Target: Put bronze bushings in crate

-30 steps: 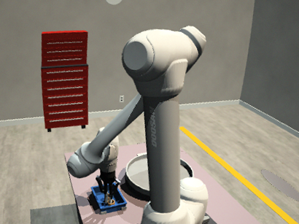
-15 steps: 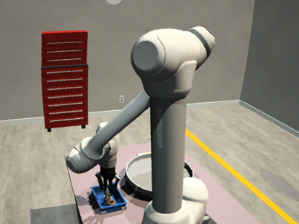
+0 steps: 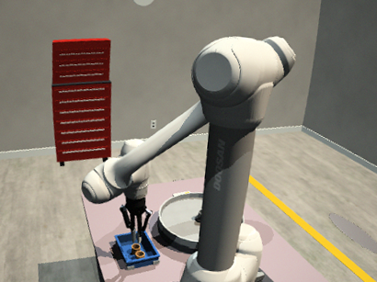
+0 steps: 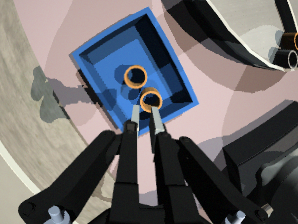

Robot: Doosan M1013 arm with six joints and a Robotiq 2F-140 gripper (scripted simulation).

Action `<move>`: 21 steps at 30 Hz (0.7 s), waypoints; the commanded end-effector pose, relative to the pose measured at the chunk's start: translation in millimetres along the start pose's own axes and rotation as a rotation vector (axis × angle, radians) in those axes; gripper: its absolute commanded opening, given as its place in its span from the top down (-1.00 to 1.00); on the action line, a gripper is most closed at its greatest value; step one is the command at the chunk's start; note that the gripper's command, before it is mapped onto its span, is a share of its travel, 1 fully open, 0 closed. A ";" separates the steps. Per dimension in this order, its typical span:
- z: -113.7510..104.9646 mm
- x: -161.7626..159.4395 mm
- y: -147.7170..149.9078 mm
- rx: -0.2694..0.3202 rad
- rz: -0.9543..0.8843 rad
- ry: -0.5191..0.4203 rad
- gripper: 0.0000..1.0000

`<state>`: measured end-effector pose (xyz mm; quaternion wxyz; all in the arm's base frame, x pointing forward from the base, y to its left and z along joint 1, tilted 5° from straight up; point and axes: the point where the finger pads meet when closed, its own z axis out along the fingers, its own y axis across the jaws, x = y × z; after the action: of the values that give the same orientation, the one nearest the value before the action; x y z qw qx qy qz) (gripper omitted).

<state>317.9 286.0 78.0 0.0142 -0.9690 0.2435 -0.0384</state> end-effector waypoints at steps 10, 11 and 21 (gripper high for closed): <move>-13.5 0.0 0.2 0.000 0.000 0.000 0.79; -13.5 0.0 0.2 0.000 0.000 0.000 0.79; -13.5 0.0 0.2 0.000 0.000 0.000 0.79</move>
<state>316.8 285.7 91.4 0.0141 -0.9690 0.2435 -0.0383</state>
